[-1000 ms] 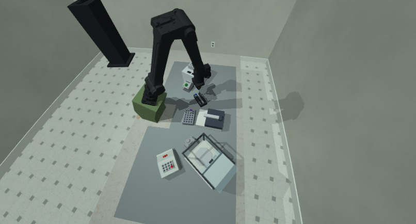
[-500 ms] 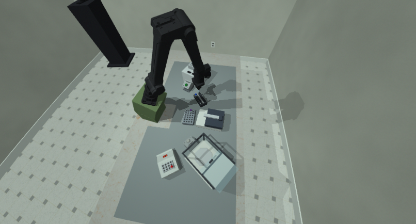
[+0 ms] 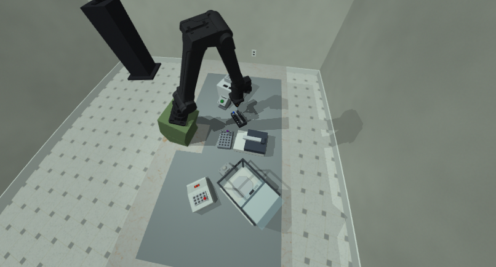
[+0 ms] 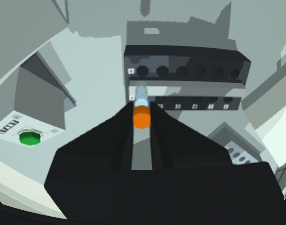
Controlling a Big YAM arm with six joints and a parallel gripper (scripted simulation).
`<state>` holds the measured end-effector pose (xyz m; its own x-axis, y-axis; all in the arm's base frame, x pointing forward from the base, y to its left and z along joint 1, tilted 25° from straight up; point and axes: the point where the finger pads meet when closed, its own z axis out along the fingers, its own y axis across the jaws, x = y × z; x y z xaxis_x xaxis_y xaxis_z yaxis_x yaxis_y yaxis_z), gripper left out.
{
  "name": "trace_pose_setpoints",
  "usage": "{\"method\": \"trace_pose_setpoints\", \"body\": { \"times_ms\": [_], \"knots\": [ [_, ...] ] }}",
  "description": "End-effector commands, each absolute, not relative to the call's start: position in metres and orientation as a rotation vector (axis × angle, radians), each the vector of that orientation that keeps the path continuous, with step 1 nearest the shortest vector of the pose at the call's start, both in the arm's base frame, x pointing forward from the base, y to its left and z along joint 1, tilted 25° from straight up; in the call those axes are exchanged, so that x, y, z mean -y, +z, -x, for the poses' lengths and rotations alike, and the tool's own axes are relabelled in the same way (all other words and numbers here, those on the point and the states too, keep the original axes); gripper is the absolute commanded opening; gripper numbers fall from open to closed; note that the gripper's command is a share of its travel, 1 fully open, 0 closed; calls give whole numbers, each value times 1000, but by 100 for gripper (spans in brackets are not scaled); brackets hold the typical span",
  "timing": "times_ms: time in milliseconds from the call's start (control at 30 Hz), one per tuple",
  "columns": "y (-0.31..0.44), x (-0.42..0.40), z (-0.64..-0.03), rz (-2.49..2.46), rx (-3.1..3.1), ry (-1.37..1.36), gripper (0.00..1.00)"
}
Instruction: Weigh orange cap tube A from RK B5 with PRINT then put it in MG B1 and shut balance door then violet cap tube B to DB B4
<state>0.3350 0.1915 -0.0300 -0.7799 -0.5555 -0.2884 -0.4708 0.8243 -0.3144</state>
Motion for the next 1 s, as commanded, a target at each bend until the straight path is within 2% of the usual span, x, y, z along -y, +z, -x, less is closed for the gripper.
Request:
{"method": "trace_pose_setpoints", "body": {
  "times_ms": [0,967],
  "knots": [
    [-24,-196,-341,763,-2621,-305,9],
    [-23,-195,-341,763,-2621,-305,9]
  ]
}}
